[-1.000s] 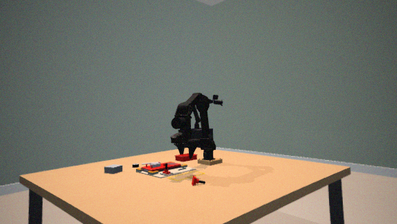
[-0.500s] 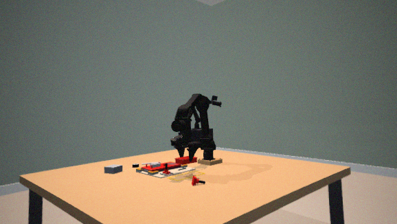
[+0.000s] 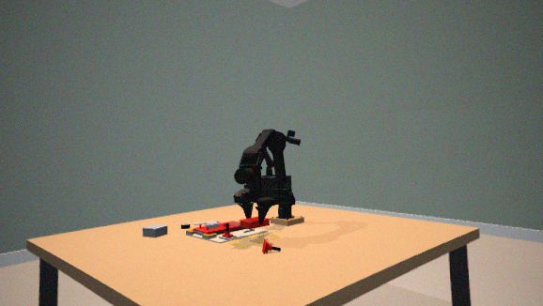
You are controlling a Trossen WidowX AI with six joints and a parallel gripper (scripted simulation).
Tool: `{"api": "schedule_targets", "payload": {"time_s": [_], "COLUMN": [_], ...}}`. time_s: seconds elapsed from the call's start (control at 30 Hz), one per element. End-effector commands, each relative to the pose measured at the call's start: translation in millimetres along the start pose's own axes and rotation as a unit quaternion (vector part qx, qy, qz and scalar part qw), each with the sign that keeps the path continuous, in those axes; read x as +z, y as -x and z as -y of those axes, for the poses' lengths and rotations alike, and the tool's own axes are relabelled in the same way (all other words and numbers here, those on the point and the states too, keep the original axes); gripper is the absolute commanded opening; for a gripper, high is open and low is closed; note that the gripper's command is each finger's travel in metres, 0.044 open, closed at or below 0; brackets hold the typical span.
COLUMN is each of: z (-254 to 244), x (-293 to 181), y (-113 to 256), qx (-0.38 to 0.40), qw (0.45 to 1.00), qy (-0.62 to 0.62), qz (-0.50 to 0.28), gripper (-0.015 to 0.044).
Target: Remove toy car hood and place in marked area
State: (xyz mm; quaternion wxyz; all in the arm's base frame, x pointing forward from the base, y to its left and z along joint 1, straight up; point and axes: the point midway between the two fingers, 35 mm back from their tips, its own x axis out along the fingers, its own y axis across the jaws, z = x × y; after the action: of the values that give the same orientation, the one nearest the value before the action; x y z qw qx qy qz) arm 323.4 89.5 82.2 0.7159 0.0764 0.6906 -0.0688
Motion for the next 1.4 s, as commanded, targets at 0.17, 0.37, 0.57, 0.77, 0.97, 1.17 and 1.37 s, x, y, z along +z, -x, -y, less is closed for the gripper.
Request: {"api": "schedule_targets", "payload": {"time_s": [0.17,0.37,0.57,0.77,0.97,1.17,1.37], "z": [0.8,1.0,1.2,1.5,1.8,1.8,1.8], "x": [-1.4,-1.8,-2.2,-2.7,-3.3,-3.4,-3.3], "y": [-10.1,-15.8,-21.3,-26.9,-32.4,-33.8,-35.9], "qx": [-0.002,-0.002,-0.002,-0.002,-0.002,-0.002,-0.002], "qw": [1.000,1.000,1.000,1.000,1.000,1.000,1.000], "qy": [-0.002,-0.002,-0.002,-0.002,-0.002,-0.002,-0.002], "qz": [-0.002,-0.002,-0.002,-0.002,-0.002,-0.002,-0.002], "gripper": [0.0000,0.0000,0.0000,0.0000,0.0000,0.0000,0.0000]}}
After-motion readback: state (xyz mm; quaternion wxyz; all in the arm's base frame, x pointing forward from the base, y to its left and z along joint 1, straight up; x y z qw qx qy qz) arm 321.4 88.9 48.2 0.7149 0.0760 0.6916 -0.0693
